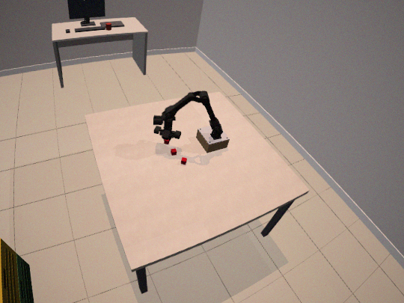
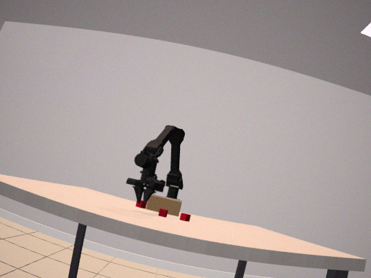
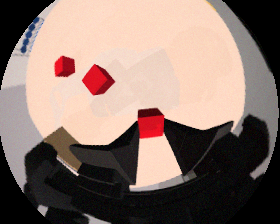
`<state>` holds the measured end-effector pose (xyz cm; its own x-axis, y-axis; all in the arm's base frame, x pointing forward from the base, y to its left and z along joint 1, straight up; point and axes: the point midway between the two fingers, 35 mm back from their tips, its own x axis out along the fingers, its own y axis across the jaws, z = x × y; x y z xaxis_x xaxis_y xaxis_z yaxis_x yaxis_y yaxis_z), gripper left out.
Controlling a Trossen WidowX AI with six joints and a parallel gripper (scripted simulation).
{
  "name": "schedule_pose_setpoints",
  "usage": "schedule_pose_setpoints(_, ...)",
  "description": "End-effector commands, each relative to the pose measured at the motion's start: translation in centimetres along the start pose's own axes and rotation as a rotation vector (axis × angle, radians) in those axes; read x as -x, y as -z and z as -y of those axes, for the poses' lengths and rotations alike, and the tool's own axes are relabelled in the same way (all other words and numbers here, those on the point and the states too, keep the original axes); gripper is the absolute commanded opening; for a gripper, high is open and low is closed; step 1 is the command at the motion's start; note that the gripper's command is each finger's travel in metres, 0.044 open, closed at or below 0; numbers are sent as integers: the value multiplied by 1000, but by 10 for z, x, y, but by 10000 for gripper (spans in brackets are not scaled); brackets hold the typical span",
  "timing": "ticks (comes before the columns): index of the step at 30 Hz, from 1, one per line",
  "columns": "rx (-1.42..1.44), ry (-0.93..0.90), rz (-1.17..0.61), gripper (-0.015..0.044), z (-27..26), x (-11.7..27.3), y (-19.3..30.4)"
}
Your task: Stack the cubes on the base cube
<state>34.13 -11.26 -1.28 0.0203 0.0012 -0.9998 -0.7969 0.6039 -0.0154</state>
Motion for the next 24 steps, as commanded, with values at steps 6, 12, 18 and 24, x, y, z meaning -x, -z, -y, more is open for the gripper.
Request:
schedule_pose_setpoints(6,-4,7,-1,105,4,29,-1)
schedule_pose_setpoints(12,-4,7,-1,105,4,48,-1)
schedule_pose_setpoints(18,-4,7,-1,105,3,67,0)
schedule_pose_setpoints(24,-4,7,-1,105,1,87,0)
